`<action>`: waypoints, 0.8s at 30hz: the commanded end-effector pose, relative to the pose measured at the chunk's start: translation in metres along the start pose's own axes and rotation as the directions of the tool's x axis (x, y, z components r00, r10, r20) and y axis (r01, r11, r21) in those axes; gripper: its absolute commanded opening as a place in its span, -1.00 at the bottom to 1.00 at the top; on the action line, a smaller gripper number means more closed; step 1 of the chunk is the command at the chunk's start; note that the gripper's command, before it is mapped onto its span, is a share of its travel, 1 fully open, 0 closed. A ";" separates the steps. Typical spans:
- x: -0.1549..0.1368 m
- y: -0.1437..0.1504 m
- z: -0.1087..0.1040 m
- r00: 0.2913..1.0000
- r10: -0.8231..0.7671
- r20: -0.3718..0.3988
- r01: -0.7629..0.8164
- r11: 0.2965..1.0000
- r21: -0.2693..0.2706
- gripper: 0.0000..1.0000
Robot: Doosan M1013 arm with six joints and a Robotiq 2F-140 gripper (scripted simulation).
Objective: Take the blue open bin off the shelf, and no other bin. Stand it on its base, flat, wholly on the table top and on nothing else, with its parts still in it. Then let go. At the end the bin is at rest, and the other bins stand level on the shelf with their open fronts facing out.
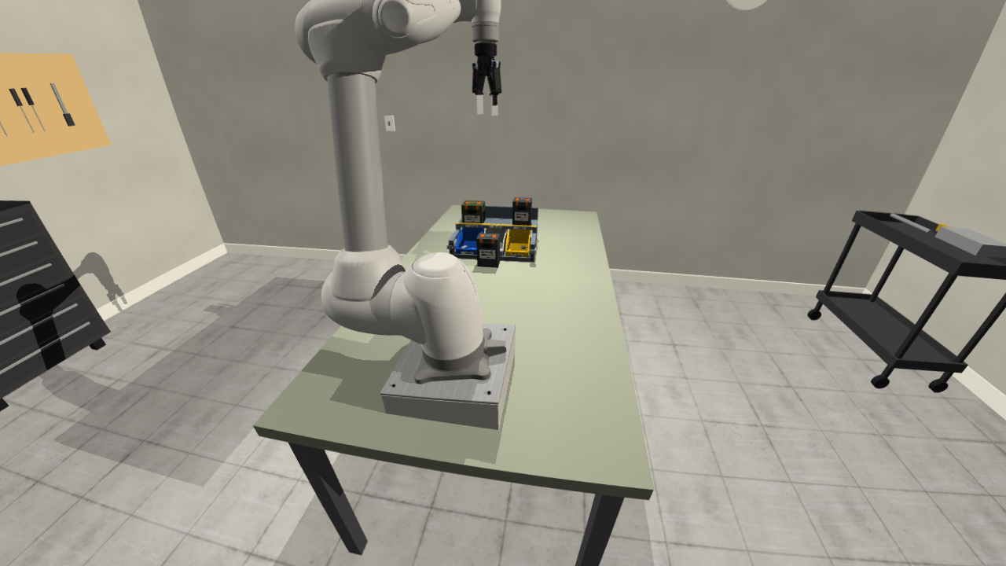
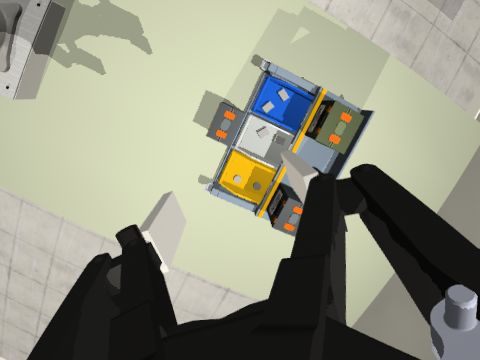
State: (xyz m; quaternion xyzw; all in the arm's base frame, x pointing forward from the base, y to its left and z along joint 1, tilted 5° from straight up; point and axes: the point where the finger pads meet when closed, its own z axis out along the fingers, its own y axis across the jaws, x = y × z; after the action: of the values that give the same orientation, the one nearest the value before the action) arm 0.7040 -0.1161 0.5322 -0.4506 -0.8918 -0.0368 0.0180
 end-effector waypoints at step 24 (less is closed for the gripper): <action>0.000 0.000 0.000 0.933 0.360 0.000 -0.360 0.933 0.000 0.15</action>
State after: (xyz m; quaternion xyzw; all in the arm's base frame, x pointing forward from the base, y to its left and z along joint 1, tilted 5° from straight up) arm 0.7040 -0.1161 0.5322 -0.5691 -0.8212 -0.0337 0.0228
